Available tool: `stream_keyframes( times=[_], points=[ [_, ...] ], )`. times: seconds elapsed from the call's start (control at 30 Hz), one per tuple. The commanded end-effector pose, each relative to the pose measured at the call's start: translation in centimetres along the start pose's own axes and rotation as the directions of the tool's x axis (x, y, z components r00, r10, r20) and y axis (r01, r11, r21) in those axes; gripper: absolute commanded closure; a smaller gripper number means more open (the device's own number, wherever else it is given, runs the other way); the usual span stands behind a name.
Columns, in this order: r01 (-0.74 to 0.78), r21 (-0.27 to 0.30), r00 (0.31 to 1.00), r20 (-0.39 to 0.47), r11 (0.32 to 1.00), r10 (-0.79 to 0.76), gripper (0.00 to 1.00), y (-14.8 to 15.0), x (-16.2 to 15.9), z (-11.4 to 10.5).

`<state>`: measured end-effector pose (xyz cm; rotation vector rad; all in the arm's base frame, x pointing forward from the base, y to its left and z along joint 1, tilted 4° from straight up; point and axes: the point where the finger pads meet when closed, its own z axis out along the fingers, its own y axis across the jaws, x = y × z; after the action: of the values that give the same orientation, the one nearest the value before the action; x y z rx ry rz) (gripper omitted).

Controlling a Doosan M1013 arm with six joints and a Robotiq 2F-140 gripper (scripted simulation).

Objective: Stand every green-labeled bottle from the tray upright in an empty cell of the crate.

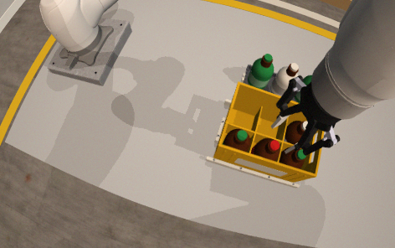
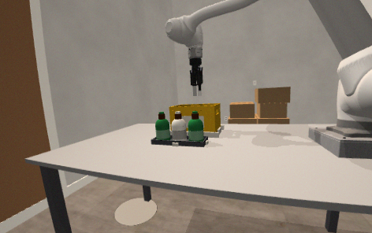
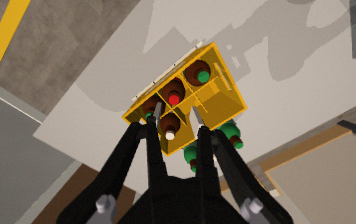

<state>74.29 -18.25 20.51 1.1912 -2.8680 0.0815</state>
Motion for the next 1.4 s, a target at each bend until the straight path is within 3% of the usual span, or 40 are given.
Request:
stream_keyframes(
  times=[0.0,0.77,0.83,0.9,0.97,1.03,1.07,1.2,1.23,1.37],
  points=[
    [0.006,-0.003,1.000,-0.003,1.000,-0.006,1.00,-0.2,0.2,0.2],
    [0.006,-0.003,1.000,-0.003,1.000,-0.006,1.00,-0.1,0.0,0.2],
    [0.010,-0.003,1.000,-0.003,1.000,-0.010,1.00,0.5,-2.7,0.1],
    [0.020,-0.004,1.000,-0.002,1.000,-0.020,1.00,2.1,-8.1,0.1],
    [0.034,-0.004,0.999,-0.002,0.999,-0.034,1.00,3.4,-10.7,0.0],
    [0.034,-0.004,0.999,-0.002,0.999,-0.034,1.00,3.4,-10.7,0.0],
    [0.039,-0.004,0.999,-0.003,0.999,-0.040,1.00,5.1,-14.2,0.0],
    [0.049,-0.003,0.999,-0.003,0.999,-0.049,1.00,7.8,-19.3,0.0],
    [0.049,-0.003,0.999,-0.003,0.999,-0.049,0.62,8.5,-20.7,0.0],
    [0.049,-0.003,0.999,-0.003,0.999,-0.049,0.62,11.0,-26.2,0.2]
  ],
)
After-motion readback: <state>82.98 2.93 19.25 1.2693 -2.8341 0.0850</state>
